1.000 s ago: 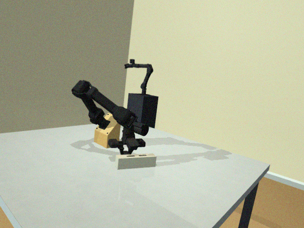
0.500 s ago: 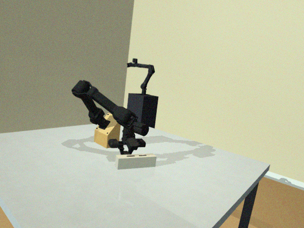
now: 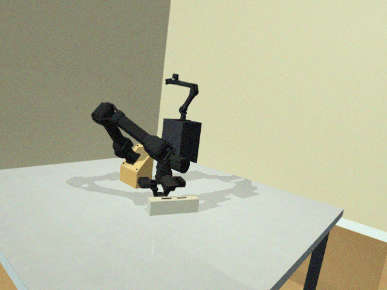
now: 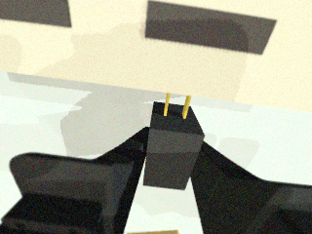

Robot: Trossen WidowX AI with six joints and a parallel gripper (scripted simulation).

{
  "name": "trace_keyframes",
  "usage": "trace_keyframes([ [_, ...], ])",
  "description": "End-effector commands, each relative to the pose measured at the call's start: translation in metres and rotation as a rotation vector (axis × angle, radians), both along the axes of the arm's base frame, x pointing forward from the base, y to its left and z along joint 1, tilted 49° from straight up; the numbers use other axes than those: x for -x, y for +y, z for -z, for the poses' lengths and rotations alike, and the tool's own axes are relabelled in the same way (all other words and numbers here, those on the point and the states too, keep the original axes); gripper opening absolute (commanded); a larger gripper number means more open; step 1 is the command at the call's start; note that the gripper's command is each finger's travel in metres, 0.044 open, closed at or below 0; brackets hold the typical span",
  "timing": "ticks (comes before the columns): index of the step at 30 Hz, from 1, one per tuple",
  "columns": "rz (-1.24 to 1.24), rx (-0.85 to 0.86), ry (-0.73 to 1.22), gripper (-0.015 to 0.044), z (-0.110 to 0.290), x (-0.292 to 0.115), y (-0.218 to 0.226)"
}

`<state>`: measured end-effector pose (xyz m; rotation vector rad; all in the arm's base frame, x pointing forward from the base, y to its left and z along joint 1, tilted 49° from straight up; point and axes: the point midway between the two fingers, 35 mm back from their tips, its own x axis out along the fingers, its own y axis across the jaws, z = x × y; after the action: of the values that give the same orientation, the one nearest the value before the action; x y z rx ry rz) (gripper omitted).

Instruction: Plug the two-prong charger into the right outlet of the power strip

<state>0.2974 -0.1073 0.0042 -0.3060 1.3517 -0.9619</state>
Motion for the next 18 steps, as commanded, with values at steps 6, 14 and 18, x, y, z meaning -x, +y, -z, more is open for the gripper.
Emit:
trace_keyframes([
  [6,-0.001,0.002,-0.001,0.0000,-0.0010,-0.0022,-0.0005],
  [14,-0.001,0.002,-0.001,0.0000,-0.0013,-0.0031,-0.0008],
  [18,-0.001,0.002,-0.001,0.0000,-0.0015,-0.0035,-0.0009],
])
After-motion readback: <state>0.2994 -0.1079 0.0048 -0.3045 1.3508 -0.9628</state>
